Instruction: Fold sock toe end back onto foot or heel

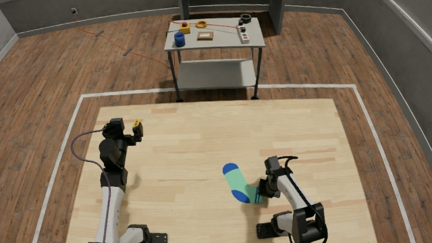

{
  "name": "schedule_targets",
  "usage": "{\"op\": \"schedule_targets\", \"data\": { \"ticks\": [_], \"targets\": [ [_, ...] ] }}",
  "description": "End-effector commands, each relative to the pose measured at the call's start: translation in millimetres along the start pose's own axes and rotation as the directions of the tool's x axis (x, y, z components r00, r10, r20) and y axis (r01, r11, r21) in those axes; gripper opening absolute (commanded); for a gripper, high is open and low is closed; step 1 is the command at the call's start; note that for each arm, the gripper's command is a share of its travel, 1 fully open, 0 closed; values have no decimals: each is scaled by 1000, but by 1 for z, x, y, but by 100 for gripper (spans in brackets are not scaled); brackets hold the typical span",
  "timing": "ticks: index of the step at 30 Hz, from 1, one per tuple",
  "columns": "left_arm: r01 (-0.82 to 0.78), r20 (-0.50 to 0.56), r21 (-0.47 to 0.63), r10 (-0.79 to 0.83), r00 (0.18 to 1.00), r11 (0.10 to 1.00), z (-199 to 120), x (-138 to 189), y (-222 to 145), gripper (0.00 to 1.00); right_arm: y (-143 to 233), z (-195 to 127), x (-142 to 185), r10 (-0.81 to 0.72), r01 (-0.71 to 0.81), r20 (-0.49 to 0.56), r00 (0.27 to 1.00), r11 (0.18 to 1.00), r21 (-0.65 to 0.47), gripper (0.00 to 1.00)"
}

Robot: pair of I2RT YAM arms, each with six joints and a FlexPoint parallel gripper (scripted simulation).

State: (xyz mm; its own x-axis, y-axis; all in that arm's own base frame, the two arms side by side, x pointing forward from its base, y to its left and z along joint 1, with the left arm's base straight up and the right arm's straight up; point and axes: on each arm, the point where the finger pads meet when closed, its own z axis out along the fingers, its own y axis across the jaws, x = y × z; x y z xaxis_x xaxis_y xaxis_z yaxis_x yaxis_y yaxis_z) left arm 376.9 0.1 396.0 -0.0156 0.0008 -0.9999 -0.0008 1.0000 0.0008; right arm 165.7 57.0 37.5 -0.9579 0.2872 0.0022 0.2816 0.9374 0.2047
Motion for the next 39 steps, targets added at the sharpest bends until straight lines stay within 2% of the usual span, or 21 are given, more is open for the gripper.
{"op": "schedule_targets", "data": {
  "ticks": [1,24,25,35,36,39],
  "targets": [
    [1,16,1,-1,1000,1000,-2,-6,0,100,-9,1,8,-5,5,-17,1000,1000,7,5],
    [1,16,1,-1,1000,1000,-2,-6,0,100,-8,25,1,21,-21,-8,1000,1000,1,5],
    [1,16,1,-1,1000,1000,-2,-6,0,100,-11,28,6,24,-23,-20,1000,1000,7,39],
    [1,16,1,-1,1000,1000,-2,-6,0,100,-12,29,7,22,-21,-26,999,1000,10,39],
    [1,16,1,-1,1000,1000,-2,-6,0,100,-3,4,-2,15,-15,5,1000,1000,-5,39],
    [1,16,1,-1,1000,1000,-2,-6,0,100,-1,-5,0,16,-16,0,1000,1000,-3,39]
  ]
}}
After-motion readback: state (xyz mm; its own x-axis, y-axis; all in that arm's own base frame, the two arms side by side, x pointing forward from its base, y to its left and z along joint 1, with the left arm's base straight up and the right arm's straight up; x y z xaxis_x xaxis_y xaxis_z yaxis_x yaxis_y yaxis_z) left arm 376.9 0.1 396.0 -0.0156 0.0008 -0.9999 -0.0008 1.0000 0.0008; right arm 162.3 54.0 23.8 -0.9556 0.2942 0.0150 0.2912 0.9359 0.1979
